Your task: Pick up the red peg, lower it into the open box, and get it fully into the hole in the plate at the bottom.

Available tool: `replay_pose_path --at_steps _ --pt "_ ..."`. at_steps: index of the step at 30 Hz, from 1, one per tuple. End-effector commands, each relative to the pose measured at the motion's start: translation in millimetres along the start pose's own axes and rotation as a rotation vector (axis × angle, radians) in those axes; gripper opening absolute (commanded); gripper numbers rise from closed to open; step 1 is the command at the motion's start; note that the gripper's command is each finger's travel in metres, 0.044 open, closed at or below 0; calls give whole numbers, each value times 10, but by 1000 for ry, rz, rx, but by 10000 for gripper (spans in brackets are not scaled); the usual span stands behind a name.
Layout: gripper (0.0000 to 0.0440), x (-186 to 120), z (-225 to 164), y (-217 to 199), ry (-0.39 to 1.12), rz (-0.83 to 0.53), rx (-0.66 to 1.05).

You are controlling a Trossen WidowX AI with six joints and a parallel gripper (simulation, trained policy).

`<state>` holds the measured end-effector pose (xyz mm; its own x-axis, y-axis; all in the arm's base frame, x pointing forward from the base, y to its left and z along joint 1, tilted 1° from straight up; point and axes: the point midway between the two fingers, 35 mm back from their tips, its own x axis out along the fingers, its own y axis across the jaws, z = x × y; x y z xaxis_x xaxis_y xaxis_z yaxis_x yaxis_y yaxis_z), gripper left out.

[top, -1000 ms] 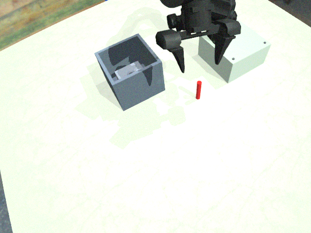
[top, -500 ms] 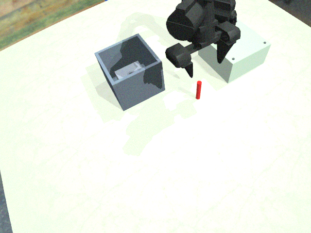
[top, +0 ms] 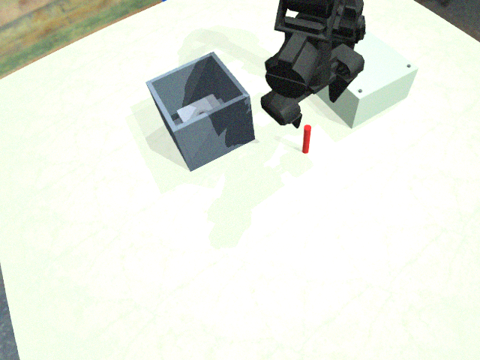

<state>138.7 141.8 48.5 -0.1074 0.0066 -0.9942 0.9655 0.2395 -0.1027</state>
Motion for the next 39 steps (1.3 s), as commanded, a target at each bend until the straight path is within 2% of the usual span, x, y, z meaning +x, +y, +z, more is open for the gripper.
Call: replay_pose_path --at_steps 1,19,21,34,35,39 --pt "428 106 36 -5 -30 -10 -23" --pt "387 637 125 43 -112 4 -47" --pt "354 686 118 57 -113 7 -48" --pt "40 907 -29 219 -92 39 -96" --pt "22 914 -43 229 -89 41 -101" --pt "16 859 -93 301 -77 69 -98"
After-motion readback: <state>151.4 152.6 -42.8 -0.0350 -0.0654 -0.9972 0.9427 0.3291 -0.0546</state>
